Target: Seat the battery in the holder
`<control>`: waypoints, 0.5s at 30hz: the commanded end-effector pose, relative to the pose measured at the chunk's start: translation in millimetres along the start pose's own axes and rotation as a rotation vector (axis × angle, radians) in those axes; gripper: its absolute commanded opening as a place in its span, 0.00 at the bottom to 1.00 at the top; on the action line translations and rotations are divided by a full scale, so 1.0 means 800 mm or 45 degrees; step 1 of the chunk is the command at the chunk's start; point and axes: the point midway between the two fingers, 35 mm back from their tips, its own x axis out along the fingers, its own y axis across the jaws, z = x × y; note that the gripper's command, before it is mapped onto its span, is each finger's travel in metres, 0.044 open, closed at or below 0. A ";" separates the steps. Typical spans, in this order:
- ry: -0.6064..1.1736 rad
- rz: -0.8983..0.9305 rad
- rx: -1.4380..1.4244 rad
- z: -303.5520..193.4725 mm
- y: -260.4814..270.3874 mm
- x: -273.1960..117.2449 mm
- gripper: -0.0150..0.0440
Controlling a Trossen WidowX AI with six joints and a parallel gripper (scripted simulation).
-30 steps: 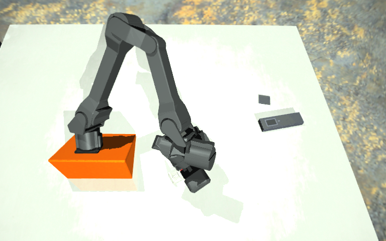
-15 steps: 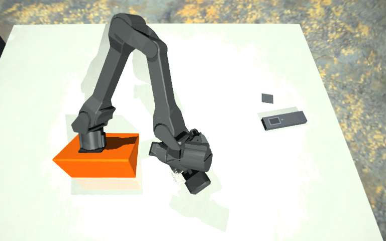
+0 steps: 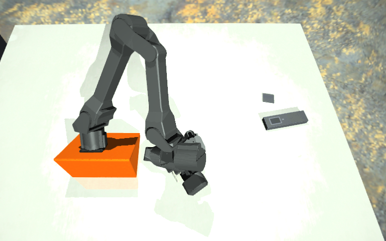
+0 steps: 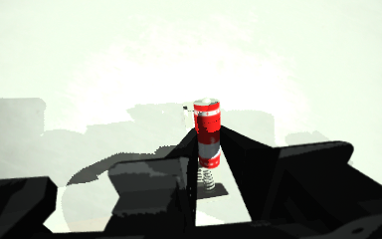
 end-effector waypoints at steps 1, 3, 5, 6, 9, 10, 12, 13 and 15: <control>-0.024 0.006 0.010 -0.003 0.004 0.000 0.38; -0.029 0.005 0.010 -0.003 0.004 0.000 0.38; -0.029 0.004 0.011 -0.004 0.004 0.000 0.38; -0.029 0.003 0.011 -0.006 0.004 0.000 0.38; -0.029 -0.003 0.011 -0.011 0.004 -0.001 0.38; -0.029 -0.005 0.012 -0.012 0.004 -0.002 0.38; -0.029 -0.009 0.013 -0.015 0.004 -0.003 0.38; -0.030 -0.010 0.013 -0.017 0.004 -0.003 0.38; -0.030 -0.014 0.012 -0.019 0.004 -0.004 0.38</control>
